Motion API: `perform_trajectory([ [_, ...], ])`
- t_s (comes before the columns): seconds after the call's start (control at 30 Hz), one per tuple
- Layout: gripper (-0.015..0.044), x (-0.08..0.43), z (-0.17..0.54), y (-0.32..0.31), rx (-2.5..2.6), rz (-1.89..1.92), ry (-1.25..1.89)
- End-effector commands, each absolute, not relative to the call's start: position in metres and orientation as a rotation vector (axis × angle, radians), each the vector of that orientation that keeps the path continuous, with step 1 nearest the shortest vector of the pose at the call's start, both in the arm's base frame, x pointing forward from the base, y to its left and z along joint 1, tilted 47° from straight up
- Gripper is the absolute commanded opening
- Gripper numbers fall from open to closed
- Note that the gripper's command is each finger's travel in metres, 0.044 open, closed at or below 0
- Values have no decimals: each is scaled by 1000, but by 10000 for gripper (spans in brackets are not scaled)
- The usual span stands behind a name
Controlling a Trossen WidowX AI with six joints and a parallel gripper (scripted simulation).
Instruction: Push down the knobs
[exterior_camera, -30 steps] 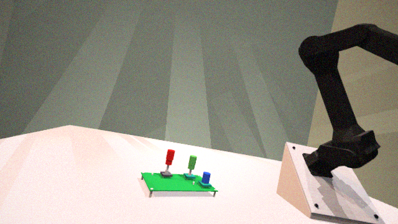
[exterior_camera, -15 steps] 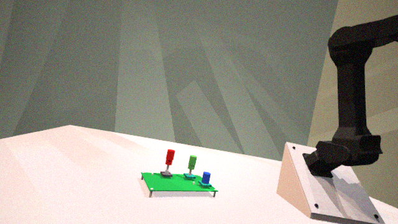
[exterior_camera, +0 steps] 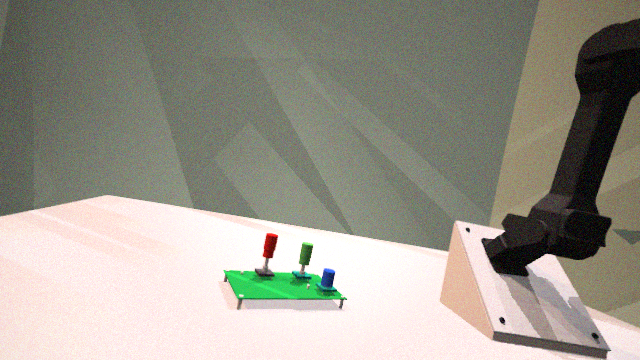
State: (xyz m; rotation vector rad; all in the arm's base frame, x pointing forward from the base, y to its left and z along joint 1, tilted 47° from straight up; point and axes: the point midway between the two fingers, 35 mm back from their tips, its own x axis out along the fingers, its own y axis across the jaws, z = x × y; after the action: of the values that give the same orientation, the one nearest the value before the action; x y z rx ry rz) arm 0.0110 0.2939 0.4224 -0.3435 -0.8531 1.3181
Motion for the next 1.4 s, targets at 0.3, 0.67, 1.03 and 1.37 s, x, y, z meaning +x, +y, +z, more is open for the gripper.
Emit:
perform_trajectory([
  [0.3,0,87,370,331,-797,1211,-765],
  [0.67,0,160,332,330,-1013,1117,-623],
  [1.03,0,252,275,303,-1305,1044,-415],
  [1.37,0,321,205,251,-1546,1149,-181],
])
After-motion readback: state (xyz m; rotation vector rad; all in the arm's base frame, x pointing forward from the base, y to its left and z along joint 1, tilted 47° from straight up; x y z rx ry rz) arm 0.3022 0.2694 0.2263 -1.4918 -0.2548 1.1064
